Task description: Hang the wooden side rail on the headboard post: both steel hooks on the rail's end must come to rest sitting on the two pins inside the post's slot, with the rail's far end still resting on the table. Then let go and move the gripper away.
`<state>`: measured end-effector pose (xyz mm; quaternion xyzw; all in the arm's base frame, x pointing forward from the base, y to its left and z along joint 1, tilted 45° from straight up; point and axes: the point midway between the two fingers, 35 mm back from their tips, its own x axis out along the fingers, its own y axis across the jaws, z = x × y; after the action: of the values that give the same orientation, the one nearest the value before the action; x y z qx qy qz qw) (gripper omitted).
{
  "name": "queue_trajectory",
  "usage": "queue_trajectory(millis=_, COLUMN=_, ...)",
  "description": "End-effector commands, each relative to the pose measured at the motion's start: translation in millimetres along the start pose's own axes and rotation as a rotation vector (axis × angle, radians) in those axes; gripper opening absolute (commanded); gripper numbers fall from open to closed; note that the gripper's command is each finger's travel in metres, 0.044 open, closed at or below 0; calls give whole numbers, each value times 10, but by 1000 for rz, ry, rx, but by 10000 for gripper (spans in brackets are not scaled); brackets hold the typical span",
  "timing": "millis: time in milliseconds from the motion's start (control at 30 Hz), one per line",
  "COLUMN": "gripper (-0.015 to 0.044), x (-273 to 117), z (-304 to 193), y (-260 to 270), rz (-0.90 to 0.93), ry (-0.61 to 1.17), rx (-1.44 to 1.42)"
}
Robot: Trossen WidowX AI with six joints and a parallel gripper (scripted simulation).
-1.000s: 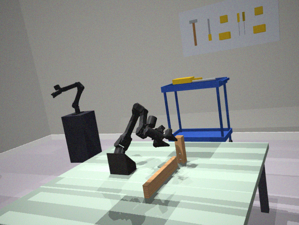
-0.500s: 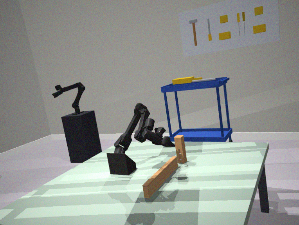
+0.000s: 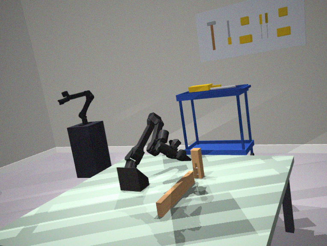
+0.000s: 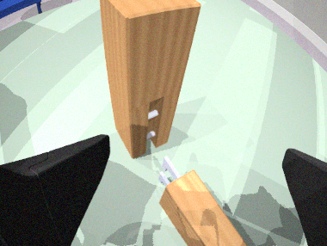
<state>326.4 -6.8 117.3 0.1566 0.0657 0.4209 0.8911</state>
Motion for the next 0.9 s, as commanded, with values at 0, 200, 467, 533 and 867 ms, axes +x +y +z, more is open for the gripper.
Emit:
queue_trajectory(millis=0, gripper=440, x=-2, z=-12, y=9, rz=4, ry=2, rx=6)
queue_trajectory(millis=200, gripper=440, x=54, z=-11, y=-422, rz=-94, ry=14, rx=291)
queue_trajectory(millis=467, gripper=440, x=96, z=-130, y=-1152, rz=-356, ry=82, rx=909)
queue_trajectory(millis=533, gripper=440, x=87, z=-180, y=-1248, rz=-424, ry=111, rx=1062)
queue_trajectory(millis=867, gripper=440, x=18, z=-252, y=-1365, rz=-652, ry=203, rx=1520)
